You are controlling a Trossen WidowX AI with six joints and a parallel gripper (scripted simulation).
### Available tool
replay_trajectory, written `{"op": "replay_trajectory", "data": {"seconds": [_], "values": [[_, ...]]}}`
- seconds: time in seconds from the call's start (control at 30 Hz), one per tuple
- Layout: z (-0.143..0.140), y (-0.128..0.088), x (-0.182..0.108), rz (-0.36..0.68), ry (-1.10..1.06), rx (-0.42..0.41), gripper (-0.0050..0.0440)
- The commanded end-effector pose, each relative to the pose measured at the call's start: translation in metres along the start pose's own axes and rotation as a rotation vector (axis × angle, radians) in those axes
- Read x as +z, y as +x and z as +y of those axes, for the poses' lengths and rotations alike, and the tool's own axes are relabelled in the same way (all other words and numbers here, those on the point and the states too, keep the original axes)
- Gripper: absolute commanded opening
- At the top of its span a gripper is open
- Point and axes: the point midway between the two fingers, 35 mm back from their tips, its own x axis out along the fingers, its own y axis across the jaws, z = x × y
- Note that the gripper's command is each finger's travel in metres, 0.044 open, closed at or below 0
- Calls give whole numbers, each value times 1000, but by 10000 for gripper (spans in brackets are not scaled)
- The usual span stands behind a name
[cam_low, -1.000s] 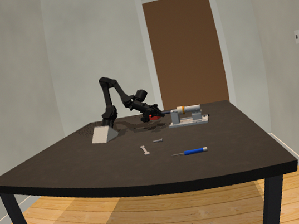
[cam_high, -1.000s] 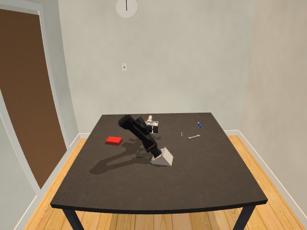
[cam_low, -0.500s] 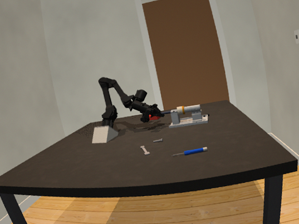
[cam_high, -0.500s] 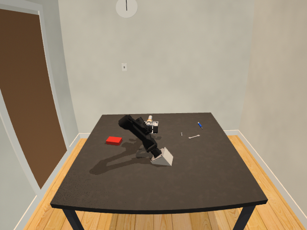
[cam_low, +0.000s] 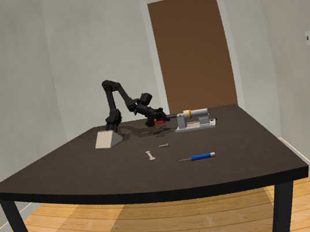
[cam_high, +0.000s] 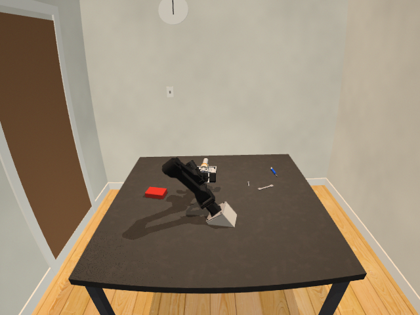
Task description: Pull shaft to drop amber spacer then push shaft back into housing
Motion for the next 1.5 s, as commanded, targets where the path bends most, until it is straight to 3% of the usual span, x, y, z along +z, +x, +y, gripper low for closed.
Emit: {"op": "replay_trajectory", "data": {"seconds": [0.0, 1.47], "values": [[1, -1, 0, 1, 5, 2, 0], [0, -5, 3, 1, 5, 2, 0]]}}
